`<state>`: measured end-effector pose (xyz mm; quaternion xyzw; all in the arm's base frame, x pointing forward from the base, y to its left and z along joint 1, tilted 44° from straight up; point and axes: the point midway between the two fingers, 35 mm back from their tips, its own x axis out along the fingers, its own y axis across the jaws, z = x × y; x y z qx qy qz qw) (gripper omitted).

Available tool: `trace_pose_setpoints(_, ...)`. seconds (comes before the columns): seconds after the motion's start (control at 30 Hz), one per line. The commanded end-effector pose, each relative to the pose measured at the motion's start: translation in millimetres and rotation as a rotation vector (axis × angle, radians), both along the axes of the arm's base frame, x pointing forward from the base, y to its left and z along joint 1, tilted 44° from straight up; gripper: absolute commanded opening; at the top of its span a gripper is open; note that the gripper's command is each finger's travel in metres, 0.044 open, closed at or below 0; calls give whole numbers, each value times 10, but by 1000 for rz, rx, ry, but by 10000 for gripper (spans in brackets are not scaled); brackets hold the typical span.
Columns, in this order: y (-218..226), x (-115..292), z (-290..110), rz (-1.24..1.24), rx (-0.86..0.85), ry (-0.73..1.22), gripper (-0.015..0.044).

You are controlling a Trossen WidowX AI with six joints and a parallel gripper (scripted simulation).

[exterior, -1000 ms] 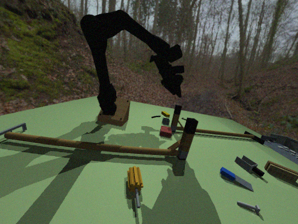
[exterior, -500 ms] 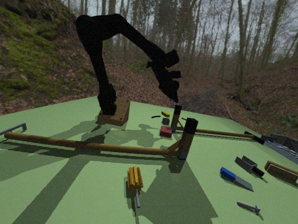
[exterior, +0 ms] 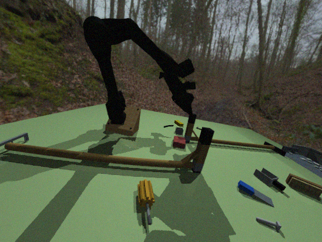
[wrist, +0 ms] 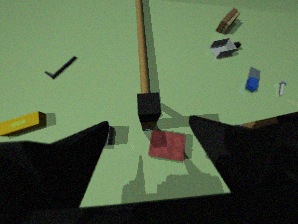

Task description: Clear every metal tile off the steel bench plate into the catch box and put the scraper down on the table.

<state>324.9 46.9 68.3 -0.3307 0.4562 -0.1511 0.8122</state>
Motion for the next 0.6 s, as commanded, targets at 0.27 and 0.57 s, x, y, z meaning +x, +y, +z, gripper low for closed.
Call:
trace_pose_setpoints(0.27,-99,115,-137,1,3,4,440)
trace_pose_setpoints(0.57,-180,198,-230,1,3,3,440)
